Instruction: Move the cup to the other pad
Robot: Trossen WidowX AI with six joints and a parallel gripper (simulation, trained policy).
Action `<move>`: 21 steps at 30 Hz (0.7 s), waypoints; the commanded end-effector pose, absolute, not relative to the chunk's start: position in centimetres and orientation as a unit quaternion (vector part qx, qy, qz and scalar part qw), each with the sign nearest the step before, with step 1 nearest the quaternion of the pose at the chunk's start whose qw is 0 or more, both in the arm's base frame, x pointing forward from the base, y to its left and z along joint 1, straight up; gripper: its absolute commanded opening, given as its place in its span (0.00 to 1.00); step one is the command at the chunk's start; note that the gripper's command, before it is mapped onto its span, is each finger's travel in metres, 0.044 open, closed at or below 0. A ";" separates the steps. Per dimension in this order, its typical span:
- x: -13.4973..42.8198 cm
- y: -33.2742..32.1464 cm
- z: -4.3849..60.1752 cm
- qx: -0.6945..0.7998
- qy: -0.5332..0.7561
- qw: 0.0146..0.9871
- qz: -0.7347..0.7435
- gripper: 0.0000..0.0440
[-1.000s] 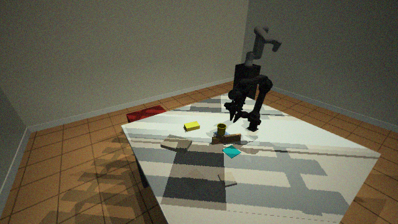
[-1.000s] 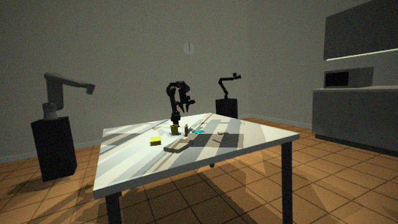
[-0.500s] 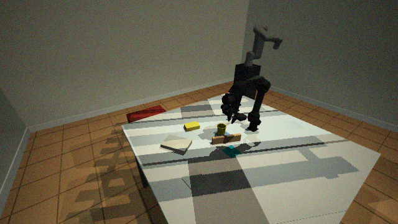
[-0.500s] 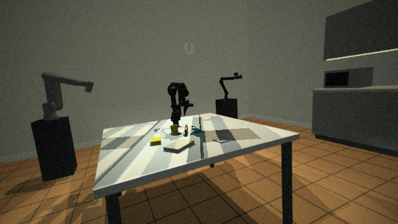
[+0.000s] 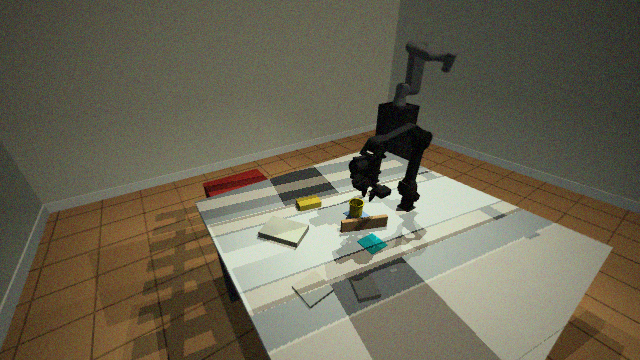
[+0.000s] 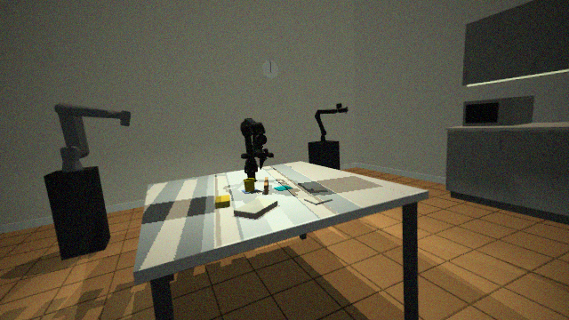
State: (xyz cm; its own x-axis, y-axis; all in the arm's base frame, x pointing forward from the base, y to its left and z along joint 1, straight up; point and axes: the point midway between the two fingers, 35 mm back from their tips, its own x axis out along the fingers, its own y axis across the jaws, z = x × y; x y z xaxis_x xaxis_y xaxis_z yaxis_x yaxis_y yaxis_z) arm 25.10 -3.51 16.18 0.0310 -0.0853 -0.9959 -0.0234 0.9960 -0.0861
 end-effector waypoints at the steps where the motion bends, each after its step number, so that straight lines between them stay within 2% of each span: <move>1: 24.9 -4.1 15.2 -0.046 0.704 0.709 -0.020 0.39; 21: 24.3 -6.3 10.0 -0.077 0.731 0.677 0.018 0.45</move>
State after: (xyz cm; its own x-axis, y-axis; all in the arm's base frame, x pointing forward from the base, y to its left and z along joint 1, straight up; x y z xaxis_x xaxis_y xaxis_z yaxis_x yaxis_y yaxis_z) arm 24.53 -6.06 10.83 -0.0572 -0.0853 -0.9947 -0.1188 0.9898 -0.0781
